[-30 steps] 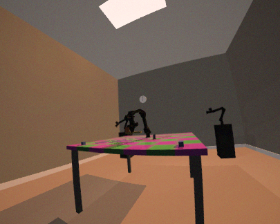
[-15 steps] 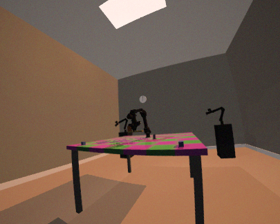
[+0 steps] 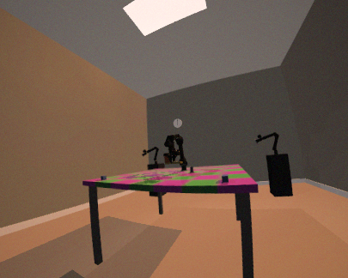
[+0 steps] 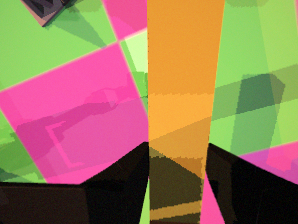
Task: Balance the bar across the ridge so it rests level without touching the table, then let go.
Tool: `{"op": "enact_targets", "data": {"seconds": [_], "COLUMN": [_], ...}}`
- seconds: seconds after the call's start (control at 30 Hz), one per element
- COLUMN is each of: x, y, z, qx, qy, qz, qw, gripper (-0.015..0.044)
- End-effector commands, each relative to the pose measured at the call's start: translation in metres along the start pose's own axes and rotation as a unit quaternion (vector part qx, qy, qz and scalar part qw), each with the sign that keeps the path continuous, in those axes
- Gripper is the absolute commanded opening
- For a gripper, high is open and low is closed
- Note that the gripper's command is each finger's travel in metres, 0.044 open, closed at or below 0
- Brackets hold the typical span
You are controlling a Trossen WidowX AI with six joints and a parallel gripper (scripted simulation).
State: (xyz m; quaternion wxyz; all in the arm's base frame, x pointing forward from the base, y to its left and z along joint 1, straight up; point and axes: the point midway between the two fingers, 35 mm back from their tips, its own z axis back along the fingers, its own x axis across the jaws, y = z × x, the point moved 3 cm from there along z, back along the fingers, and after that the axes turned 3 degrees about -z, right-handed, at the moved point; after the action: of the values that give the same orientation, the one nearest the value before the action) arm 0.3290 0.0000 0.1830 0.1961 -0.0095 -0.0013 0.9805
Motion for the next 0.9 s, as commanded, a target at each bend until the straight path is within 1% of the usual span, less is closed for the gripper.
{"op": "enact_targets", "data": {"seconds": [0.0,0.43,0.87], "x": [0.007,0.035,0.069], "y": [-0.012,-0.055,-0.093], "z": [0.004,0.004,0.005], "qx": [-0.004,-0.006,-0.008], "qy": [0.005,0.003,0.0], "qz": [-0.03,-0.146,-0.265], "qw": [1.0,0.989,0.964], "gripper": [0.0,0.0,0.0]}}
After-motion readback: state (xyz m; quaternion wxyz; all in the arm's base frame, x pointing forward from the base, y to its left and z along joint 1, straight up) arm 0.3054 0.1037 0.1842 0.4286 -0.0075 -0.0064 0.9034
